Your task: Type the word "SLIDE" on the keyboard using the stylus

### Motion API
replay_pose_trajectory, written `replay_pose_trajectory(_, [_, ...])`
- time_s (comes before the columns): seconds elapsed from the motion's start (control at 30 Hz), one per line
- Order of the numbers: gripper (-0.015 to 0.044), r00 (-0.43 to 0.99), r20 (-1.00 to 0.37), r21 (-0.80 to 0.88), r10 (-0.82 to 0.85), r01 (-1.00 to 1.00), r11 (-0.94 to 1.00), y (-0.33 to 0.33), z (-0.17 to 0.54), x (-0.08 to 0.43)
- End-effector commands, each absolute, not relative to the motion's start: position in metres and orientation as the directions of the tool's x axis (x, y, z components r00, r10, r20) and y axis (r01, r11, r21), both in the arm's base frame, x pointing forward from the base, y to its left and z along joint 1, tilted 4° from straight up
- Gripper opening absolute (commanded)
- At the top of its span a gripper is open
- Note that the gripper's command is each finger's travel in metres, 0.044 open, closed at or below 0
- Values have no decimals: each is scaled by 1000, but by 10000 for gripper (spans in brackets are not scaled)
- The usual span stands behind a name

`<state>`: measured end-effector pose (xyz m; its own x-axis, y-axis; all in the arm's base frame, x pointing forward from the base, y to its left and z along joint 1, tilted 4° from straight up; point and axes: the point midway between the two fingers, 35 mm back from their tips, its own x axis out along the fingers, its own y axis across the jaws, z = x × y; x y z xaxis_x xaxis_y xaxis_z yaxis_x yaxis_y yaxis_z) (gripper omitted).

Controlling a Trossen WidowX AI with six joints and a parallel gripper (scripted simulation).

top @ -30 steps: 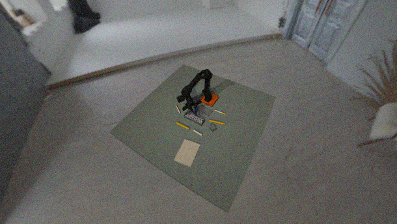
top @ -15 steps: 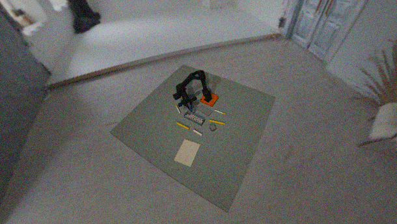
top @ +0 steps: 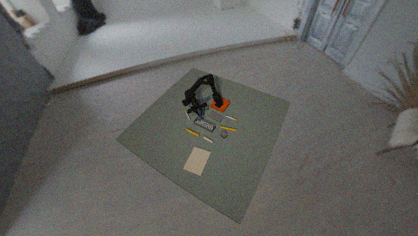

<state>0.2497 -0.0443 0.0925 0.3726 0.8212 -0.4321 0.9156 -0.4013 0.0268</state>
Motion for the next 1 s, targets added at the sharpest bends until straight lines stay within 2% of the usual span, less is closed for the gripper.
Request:
replay_pose_trajectory(0.0, [0, 371, -435, 31, 820, 917, -398, -44, 91, 249])
replay_pose_trajectory(0.03, [0, 371, -435, 31, 820, 917, -398, -44, 91, 249])
replay_pose_trajectory(0.13, [79, 371, -435, 31, 820, 917, -398, -46, 89, 249])
replay_pose_trajectory(0.97, [81, 371, -435, 31, 820, 917, -398, -45, 84, 248])
